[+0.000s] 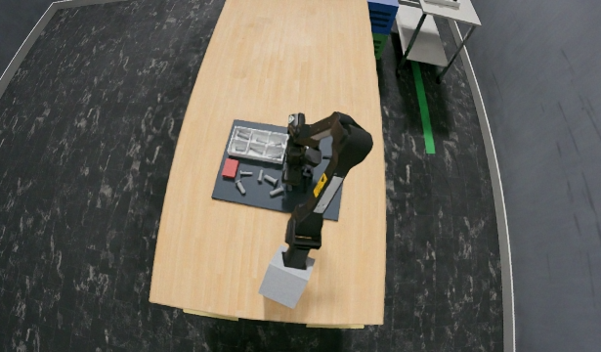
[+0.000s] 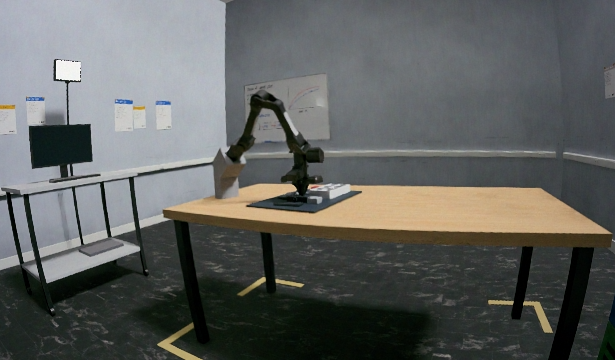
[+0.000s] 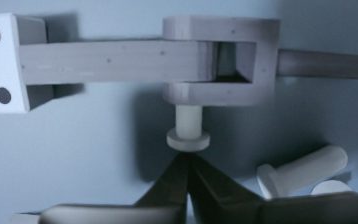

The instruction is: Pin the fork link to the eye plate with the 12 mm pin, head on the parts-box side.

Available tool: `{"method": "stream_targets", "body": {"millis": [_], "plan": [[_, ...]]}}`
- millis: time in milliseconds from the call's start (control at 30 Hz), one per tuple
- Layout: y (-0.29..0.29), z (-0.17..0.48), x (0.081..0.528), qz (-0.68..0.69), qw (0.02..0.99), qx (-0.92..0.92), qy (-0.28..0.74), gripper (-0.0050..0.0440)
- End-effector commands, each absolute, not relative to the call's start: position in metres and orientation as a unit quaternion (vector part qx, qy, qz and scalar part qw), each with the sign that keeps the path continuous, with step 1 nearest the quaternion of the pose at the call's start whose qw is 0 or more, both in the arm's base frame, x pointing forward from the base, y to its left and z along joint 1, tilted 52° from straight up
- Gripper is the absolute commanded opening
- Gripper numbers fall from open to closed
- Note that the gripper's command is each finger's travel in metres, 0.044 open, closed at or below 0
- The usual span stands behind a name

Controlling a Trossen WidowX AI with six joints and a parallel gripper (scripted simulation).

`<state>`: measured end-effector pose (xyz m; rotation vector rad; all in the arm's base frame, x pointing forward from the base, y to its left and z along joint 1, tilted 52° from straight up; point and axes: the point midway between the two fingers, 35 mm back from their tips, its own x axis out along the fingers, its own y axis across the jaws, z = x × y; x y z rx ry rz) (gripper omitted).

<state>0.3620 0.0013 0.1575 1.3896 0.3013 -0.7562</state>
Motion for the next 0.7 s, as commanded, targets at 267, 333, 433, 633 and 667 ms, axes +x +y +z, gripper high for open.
{"method": "stream_targets", "body": {"millis": [267,333,433,633,667], "plan": [[-0.0006,0.1640,0.3606,-0.331,0.694,0.626,0.130,-0.0050],[-0.0017,0.1656,0.3600,-0.330,0.694,0.627,0.129,-0.0050],[-0.0028,0.1665,0.3597,-0.330,0.694,0.627,0.128,-0.0050],[-0.0054,0.1664,0.3589,-0.330,0.694,0.627,0.129,-0.0050],[-0.0059,0.1665,0.3589,-0.330,0.694,0.627,0.129,-0.0050]]}}
